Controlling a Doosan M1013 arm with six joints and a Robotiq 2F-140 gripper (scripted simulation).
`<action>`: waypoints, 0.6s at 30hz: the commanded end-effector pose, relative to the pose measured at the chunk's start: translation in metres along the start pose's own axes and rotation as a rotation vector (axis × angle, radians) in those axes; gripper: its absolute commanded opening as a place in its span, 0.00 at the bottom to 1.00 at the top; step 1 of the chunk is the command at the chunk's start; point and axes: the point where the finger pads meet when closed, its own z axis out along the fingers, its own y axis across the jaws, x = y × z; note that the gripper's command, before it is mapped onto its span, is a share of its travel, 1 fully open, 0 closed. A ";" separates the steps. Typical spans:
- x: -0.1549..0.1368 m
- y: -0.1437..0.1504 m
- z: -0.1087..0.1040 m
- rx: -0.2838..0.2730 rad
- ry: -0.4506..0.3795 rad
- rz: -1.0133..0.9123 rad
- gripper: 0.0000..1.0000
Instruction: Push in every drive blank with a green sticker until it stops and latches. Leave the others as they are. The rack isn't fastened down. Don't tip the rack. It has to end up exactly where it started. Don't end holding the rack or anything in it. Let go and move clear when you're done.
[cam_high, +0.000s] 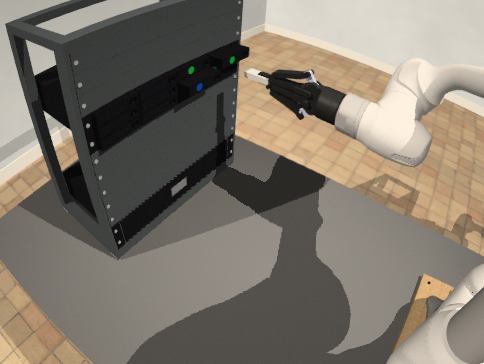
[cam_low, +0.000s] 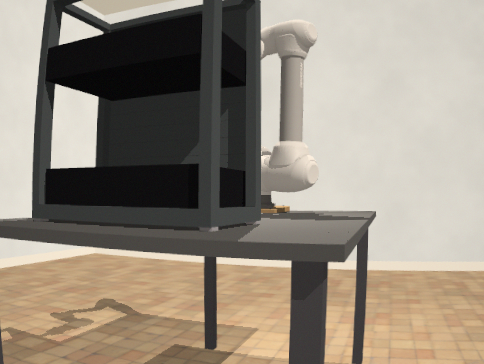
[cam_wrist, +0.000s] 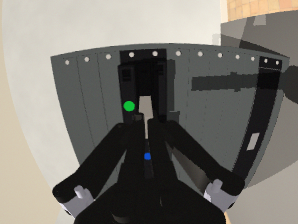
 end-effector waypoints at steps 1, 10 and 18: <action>0.000 0.000 -0.009 0.000 0.000 0.000 0.00; 0.000 -0.006 -0.011 0.000 0.000 0.000 0.00; 0.000 -0.029 -0.010 0.000 0.000 0.000 0.00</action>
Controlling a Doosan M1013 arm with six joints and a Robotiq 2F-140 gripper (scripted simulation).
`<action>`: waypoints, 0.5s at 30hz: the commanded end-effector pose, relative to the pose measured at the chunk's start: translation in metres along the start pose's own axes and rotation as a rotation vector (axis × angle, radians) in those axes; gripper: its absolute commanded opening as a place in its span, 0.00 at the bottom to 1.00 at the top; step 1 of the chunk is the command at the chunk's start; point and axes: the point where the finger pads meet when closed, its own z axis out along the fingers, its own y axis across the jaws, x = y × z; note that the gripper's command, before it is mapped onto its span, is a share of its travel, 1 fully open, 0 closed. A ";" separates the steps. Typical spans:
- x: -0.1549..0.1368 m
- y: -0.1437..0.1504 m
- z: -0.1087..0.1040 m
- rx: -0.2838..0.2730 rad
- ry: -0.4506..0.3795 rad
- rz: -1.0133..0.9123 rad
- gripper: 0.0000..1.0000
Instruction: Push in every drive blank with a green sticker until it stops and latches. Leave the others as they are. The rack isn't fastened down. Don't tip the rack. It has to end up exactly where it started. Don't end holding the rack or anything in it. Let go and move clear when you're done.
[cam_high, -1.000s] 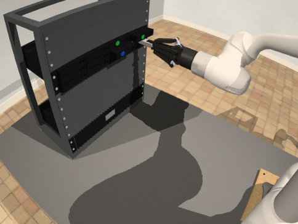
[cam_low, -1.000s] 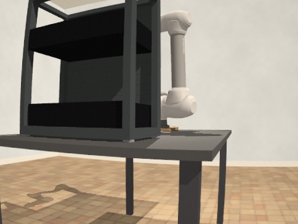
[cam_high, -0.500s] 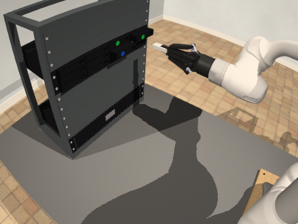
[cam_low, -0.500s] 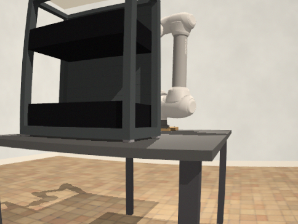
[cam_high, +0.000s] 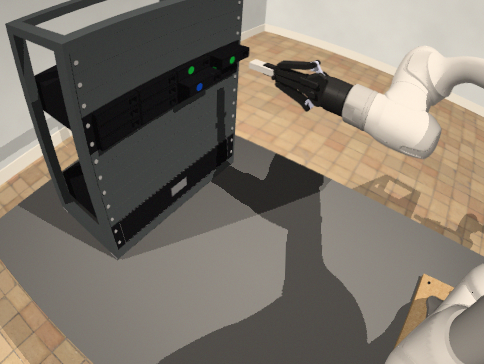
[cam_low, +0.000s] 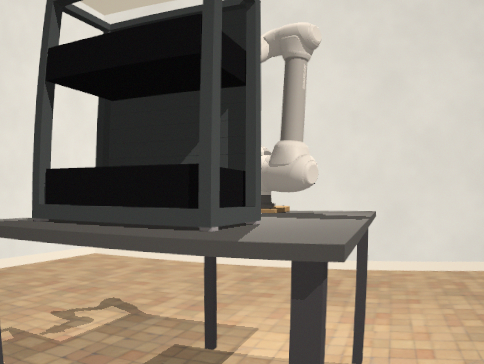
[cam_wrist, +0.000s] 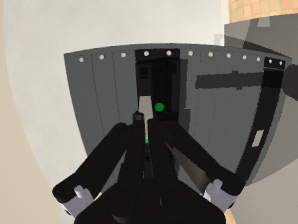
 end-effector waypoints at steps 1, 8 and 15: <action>0.000 -0.001 0.004 0.000 0.000 0.000 0.00; 0.000 -0.001 0.030 0.000 0.000 0.000 0.00; 0.000 -0.001 0.039 0.000 0.000 0.000 0.00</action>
